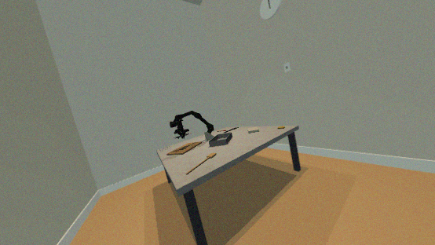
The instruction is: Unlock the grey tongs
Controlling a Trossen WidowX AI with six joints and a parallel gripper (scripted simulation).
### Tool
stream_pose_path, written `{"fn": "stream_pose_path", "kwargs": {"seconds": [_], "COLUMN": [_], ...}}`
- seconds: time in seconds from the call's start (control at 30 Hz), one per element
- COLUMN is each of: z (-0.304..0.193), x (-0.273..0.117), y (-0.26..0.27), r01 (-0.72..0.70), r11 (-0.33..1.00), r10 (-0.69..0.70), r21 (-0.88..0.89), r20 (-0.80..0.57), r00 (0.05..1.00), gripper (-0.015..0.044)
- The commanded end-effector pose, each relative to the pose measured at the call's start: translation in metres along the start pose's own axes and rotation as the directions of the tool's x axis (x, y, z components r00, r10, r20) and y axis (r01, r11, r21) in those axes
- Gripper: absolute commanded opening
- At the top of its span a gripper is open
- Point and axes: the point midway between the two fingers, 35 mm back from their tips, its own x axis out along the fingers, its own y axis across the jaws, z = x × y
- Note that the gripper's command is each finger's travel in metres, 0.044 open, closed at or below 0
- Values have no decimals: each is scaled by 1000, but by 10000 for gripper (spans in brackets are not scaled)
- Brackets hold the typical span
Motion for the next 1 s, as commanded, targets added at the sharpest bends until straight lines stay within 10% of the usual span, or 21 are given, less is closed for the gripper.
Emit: {"fn": "stream_pose_path", "kwargs": {"seconds": [0.0, 0.97], "z": [-1, 0], "x": [9, 57], "y": [0, 0], "r01": [0, -1], "r11": [1000, 1000], "r10": [0, 1], "r21": [-2, -2], "r20": [-9, -9], "r00": [1000, 1000], "gripper": [-150, -150]}}
